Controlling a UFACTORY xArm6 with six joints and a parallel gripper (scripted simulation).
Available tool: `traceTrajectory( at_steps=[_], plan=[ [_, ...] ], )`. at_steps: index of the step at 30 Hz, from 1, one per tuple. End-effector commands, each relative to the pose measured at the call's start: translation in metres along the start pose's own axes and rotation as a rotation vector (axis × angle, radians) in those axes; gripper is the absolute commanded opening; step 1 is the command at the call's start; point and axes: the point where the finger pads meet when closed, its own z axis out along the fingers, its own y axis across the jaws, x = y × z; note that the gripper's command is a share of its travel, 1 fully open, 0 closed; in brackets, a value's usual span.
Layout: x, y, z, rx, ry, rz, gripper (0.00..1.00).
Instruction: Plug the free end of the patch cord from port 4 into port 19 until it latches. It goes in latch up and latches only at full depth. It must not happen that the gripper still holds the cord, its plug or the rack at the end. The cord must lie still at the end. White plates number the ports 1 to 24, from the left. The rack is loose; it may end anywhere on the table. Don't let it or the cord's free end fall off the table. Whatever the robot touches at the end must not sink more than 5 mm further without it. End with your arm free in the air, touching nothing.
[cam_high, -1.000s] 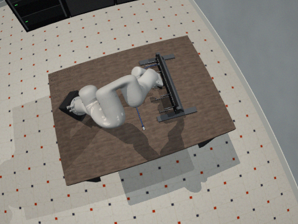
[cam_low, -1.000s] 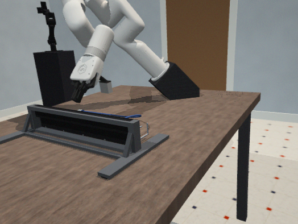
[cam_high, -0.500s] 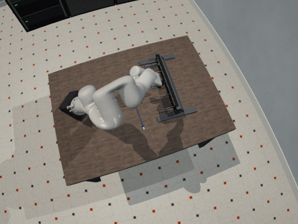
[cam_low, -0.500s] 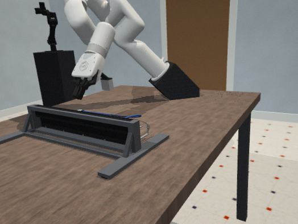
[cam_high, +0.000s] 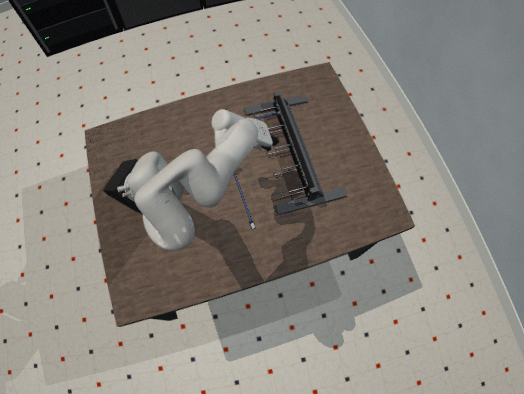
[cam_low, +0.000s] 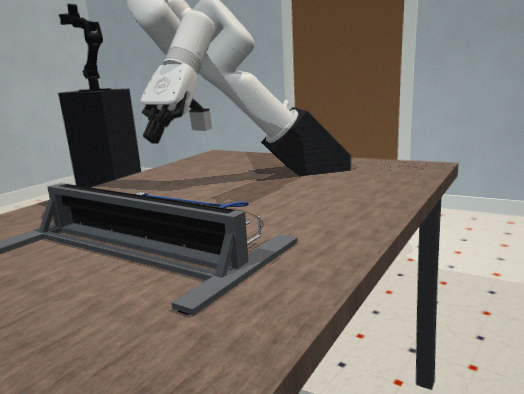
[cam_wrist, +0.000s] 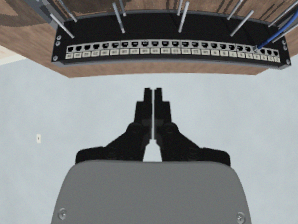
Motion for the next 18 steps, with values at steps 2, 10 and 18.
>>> traceTrajectory(
  at_steps=[2,10,18],
  plan=[
    [-0.003,-0.002,-0.045,0.01,0.002,0.0,0.0],
    [-0.003,-0.002,-0.053,0.01,0.002,0.0,0.0],
    [-0.003,-0.008,-0.053,0.01,0.002,0.0,0.0]
  ],
)
